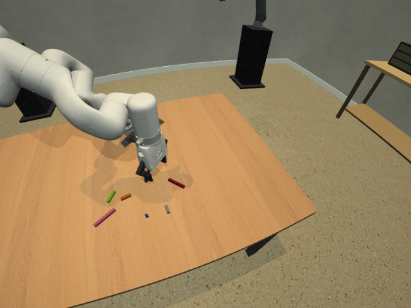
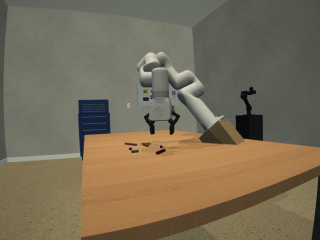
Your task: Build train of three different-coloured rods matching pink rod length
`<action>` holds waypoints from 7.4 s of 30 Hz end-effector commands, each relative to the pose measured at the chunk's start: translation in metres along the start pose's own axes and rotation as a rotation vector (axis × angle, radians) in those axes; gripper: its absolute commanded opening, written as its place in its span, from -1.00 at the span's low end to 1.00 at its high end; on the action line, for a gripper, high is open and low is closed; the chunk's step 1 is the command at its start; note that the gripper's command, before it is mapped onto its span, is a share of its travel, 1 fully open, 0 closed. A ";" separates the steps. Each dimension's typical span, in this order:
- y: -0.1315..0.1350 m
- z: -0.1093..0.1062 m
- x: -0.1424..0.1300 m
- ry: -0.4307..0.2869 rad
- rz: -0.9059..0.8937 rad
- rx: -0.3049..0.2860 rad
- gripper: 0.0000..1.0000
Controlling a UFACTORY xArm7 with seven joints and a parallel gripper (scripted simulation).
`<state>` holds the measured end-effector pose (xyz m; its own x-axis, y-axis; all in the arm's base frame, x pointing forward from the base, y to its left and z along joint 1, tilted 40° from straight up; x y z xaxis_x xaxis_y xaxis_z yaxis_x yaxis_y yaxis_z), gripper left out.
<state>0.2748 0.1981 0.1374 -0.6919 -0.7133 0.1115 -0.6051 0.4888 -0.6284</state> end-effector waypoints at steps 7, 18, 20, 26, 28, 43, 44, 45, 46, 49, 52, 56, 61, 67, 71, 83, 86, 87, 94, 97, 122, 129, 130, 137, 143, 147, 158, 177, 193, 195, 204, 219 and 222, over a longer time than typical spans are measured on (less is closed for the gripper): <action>0.000 -0.001 -0.001 -0.003 -0.001 0.000 1.00; 0.000 -0.001 -0.001 -0.003 -0.001 0.000 1.00; 0.000 -0.001 -0.001 -0.003 -0.001 0.000 1.00; 0.000 -0.001 -0.001 -0.003 -0.001 0.000 1.00; 0.000 -0.001 -0.001 -0.003 -0.001 0.000 1.00; 0.000 -0.001 -0.001 -0.003 0.005 0.000 1.00; 0.000 -0.001 -0.001 -0.003 0.005 0.000 1.00; -0.002 -0.001 -0.001 -0.004 0.017 -0.001 1.00; -0.004 -0.001 0.000 -0.004 0.039 -0.001 1.00; -0.018 -0.002 0.003 -0.004 0.176 -0.003 1.00; -0.030 -0.003 0.005 -0.005 0.289 -0.005 1.00; -0.047 -0.003 0.010 -0.005 0.446 -0.007 1.00; -0.058 -0.004 0.014 -0.005 0.561 -0.008 1.00; -0.084 -0.004 0.024 -0.004 0.824 -0.008 1.00; -0.099 -0.003 0.031 -0.003 0.979 -0.008 1.00; -0.137 -0.002 0.053 -0.002 1.397 -0.004 1.00; -0.147 -0.001 0.061 -0.002 1.517 -0.002 1.00; -0.150 -0.001 0.062 -0.003 1.544 -0.002 1.00; -0.152 -0.001 0.064 -0.003 1.571 -0.001 1.00; -0.152 -0.001 0.064 -0.003 1.571 -0.001 1.00; -0.152 -0.001 0.064 -0.003 1.571 -0.001 1.00; -0.152 -0.001 0.064 -0.003 1.571 -0.001 1.00; -0.152 -0.001 0.064 -0.003 1.571 -0.001 1.00; -0.152 -0.001 0.064 -0.003 1.571 -0.001 1.00; -0.152 -0.001 0.064 -0.003 1.571 -0.001 1.00; -0.152 -0.001 0.064 -0.003 1.571 -0.001 1.00; -0.152 -0.001 0.064 -0.003 1.571 -0.001 1.00; -0.152 -0.001 0.064 -0.003 1.571 -0.001 1.00; -0.152 -0.001 0.062 0.000 1.515 -0.003 1.00; -0.152 -0.001 0.060 0.001 1.468 -0.004 1.00; -0.151 -0.001 0.048 0.008 1.202 -0.010 1.00; -0.149 -0.002 0.025 0.013 0.697 -0.020 1.00; -0.148 -0.002 0.020 0.013 0.585 -0.021 1.00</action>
<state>0.3451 0.1072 0.2343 -0.9230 -0.2121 -0.3210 -0.0058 0.8419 -0.5396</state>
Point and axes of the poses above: the point where the finger pads meet when closed, its own z axis out along the fingers, its own y axis across the jaws, x = y × z, the point moved 9 cm from there along -z, back along the fingers, and after that the axes turned 8 degrees about z, right-handed, at the moved point
